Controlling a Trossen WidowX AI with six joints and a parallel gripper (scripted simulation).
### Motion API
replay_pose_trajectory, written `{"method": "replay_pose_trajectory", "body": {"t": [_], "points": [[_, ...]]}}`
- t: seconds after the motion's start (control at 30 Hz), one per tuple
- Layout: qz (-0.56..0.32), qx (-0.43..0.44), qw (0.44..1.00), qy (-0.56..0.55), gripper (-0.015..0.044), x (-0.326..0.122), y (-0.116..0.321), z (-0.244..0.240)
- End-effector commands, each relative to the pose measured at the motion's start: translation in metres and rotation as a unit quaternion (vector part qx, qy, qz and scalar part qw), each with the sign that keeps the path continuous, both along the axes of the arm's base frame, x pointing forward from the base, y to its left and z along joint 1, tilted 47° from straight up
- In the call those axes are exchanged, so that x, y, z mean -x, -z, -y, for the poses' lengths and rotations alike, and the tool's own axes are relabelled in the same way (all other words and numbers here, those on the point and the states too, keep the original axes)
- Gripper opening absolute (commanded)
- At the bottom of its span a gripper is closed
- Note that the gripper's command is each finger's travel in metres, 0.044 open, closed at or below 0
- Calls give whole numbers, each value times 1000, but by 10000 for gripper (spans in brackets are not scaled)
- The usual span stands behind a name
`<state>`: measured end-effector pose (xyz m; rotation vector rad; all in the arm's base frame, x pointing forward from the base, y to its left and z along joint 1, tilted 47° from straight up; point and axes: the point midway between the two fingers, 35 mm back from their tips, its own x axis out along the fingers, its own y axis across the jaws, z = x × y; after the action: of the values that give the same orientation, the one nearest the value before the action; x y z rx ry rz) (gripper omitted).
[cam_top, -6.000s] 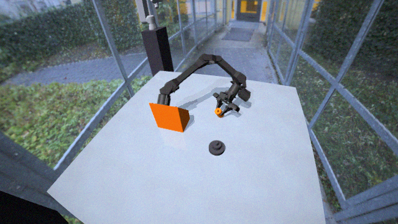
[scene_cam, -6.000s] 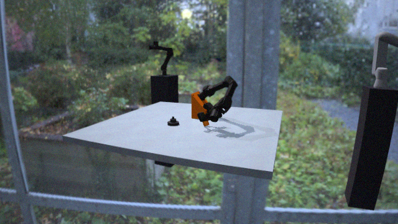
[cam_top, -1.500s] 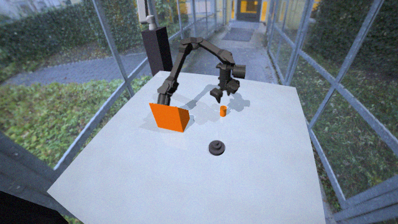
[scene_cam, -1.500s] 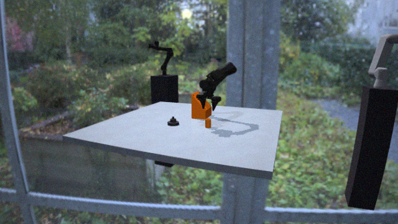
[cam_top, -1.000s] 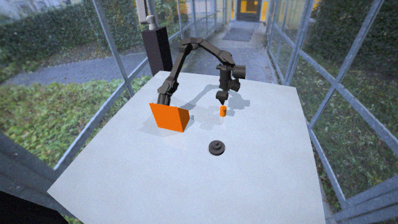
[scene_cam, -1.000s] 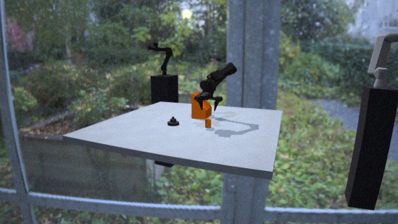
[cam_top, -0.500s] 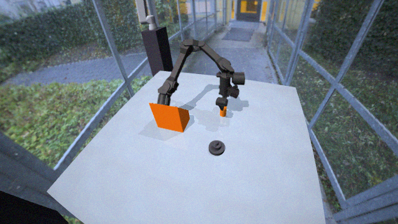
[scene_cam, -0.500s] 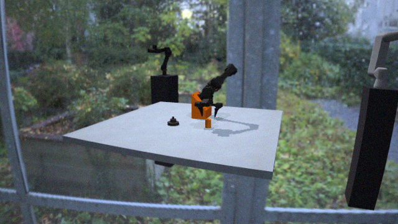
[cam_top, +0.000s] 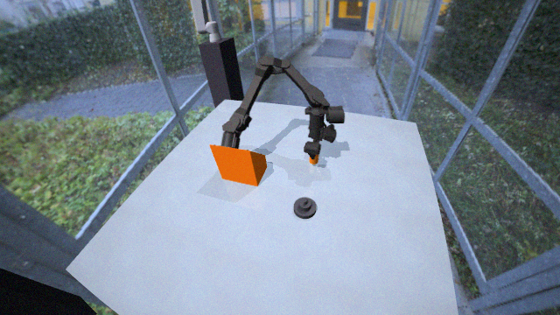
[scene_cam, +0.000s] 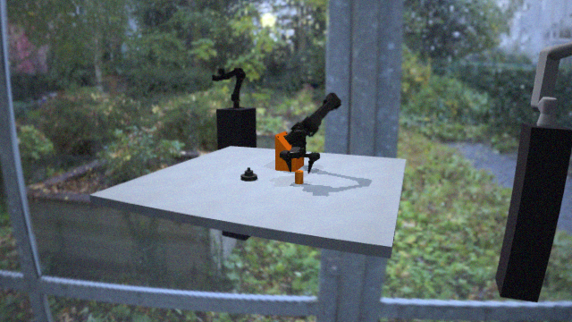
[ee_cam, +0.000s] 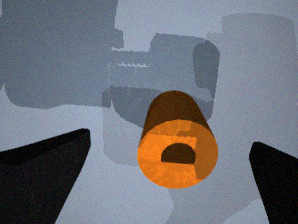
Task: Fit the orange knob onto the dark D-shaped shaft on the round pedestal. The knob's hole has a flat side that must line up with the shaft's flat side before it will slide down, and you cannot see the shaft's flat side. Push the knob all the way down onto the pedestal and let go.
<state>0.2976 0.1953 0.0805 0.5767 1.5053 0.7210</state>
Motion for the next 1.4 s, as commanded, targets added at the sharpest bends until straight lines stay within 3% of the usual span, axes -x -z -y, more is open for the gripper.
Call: {"method": "replay_pose_trajectory", "body": {"t": [0.0,0.83,1.17,1.37], "points": [[-5,3,1000,3,440,2,7,-3],[-6,0,1000,4,440,6,32,-31],[-6,0,1000,4,177,6,32,-31],[-6,0,1000,4,138,6,32,-31]]}}
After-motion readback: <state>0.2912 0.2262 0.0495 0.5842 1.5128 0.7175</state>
